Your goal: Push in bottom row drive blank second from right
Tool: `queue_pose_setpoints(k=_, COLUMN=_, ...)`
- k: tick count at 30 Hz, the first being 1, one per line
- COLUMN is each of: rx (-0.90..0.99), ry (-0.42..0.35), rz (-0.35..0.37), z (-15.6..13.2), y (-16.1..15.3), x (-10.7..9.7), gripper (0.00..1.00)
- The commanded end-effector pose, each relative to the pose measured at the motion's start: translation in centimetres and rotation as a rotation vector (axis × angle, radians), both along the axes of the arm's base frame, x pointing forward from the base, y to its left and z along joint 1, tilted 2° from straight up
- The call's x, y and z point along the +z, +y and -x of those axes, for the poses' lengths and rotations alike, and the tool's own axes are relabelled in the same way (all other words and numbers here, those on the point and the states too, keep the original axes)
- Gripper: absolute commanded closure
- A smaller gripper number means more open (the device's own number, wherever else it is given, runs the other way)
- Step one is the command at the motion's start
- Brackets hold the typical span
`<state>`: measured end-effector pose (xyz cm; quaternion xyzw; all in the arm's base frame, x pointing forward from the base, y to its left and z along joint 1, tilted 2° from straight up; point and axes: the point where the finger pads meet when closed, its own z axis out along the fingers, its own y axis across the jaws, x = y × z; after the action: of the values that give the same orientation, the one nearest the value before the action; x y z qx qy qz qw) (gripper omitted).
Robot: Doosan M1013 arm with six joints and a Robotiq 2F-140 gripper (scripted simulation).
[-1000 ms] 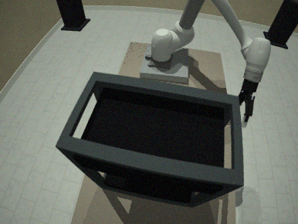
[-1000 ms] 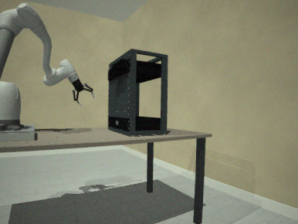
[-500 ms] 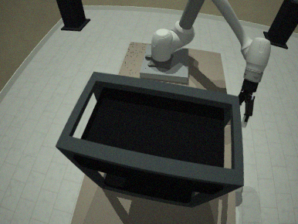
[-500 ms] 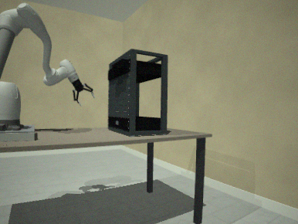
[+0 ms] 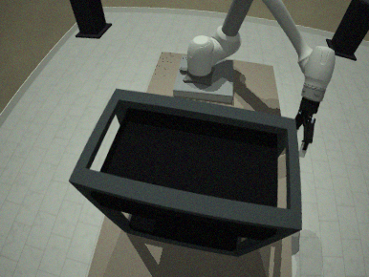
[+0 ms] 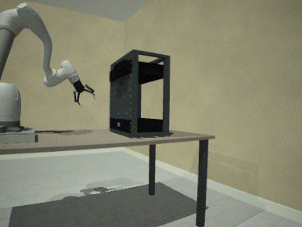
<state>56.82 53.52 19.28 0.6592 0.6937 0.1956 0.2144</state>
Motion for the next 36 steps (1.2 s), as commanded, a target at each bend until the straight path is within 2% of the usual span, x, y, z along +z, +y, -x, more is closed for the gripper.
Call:
queue_pose_setpoints(k=1, rx=0.000, ry=0.000, rz=0.000, z=1.3, y=-0.1, x=0.0, gripper=0.00)
queue_pose_setpoints(k=6, rx=0.000, ry=0.000, rz=0.000, z=6.6, y=-0.3, x=-0.1, gripper=0.00)
queue_pose_setpoints(k=9, rx=0.000, ry=-0.001, rz=0.000, z=7.9, y=-0.4, x=-0.1, gripper=0.00)
queue_pose_setpoints(k=17, rx=0.000, ry=-0.004, rz=0.000, z=7.9, y=-0.5, x=0.0, gripper=0.00)
queue_pose_setpoints(k=23, rx=0.001, ry=-0.029, rz=-0.002, z=7.7, y=-1.8, x=0.6, gripper=0.00)
queue_pose_setpoints(k=29, rx=0.005, ry=-0.093, rz=-0.005, z=7.3, y=-5.1, x=2.2, gripper=0.00)
queue_pose_setpoints(k=31, rx=0.005, ry=-0.093, rz=-0.005, z=7.3, y=-5.1, x=2.2, gripper=0.00)
queue_pose_setpoints(k=36, rx=0.007, ry=-0.184, rz=-0.009, z=6.7, y=-9.8, x=4.4, gripper=0.00)
